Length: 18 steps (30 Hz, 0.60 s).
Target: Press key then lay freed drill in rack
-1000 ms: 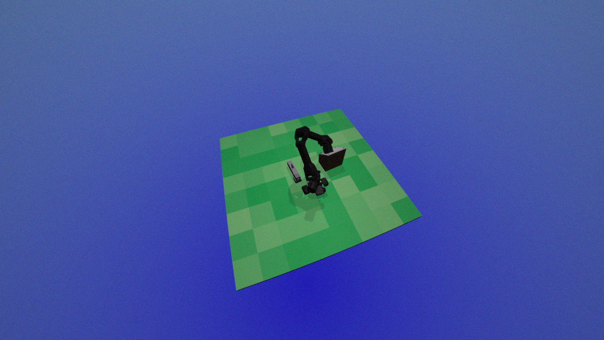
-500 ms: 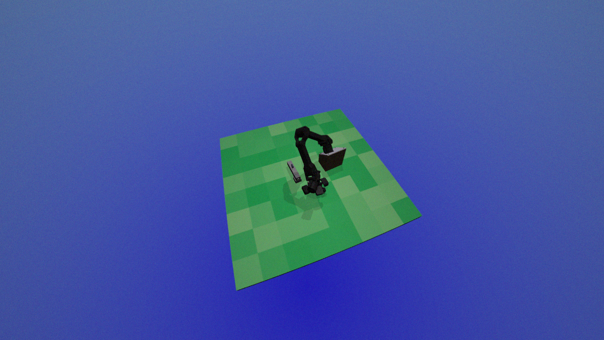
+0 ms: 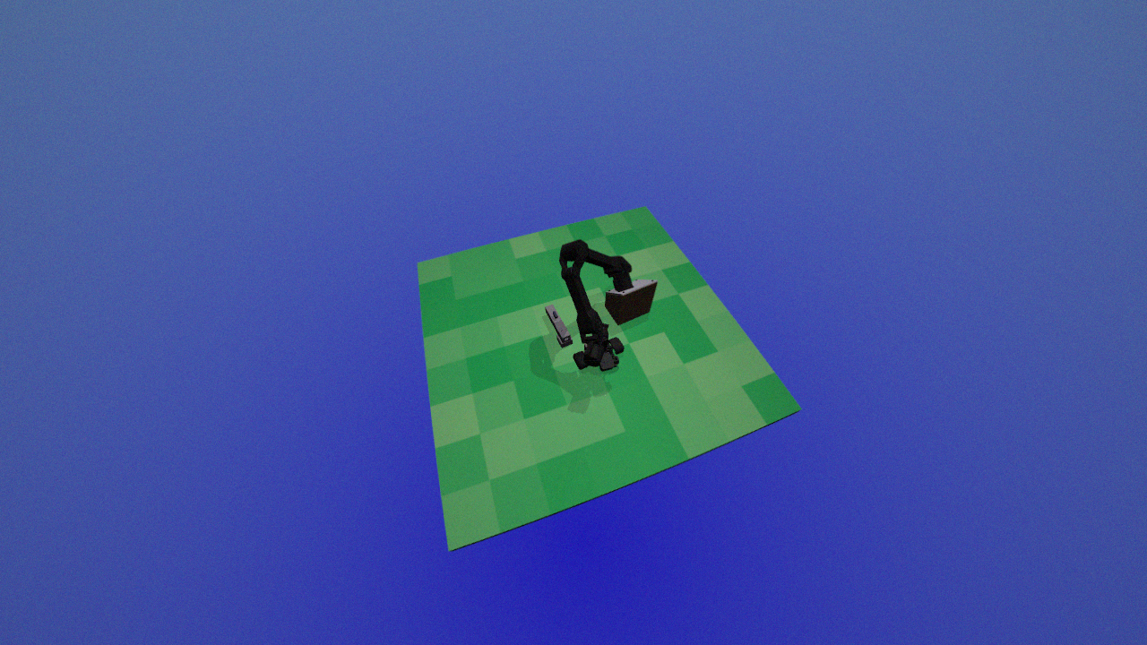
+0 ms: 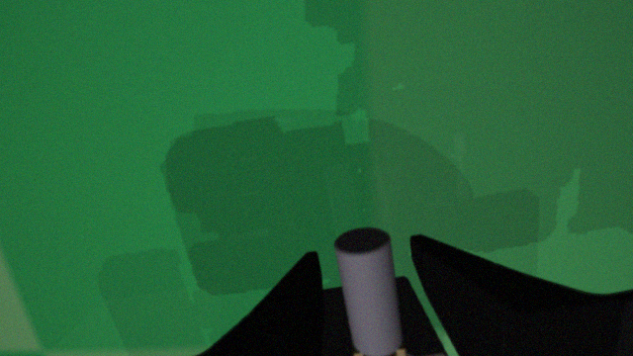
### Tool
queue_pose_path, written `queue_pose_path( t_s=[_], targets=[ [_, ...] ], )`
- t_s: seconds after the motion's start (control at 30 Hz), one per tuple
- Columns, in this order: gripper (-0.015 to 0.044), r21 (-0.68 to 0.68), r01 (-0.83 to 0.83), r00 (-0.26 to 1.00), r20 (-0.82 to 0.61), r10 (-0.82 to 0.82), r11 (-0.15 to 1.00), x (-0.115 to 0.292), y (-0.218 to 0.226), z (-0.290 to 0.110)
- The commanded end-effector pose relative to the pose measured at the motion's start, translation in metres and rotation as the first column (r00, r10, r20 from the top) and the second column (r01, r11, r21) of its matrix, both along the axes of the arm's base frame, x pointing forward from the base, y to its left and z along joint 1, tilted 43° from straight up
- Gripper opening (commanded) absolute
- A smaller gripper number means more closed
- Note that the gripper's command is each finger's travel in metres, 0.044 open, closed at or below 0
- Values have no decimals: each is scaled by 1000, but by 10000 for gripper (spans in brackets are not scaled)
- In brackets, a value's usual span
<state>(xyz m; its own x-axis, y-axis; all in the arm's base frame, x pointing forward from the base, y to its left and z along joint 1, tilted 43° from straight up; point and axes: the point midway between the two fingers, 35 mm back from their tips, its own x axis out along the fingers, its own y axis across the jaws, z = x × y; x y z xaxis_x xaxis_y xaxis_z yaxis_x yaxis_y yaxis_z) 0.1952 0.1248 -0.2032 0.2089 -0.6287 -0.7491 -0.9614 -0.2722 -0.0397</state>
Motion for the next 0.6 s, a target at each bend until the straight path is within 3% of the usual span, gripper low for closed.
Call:
queue_pose_path(
  t_s=[0.0,0.23,0.57],
  targets=[
    [263,-4,0,1000,-3,0,1000,-1,-1,0],
    [440,-6,1,1000,-4,-1,1000,-1,1,2],
    [440,-20,7,1000,-9,-7,1000,-12,28,35]
  ],
)
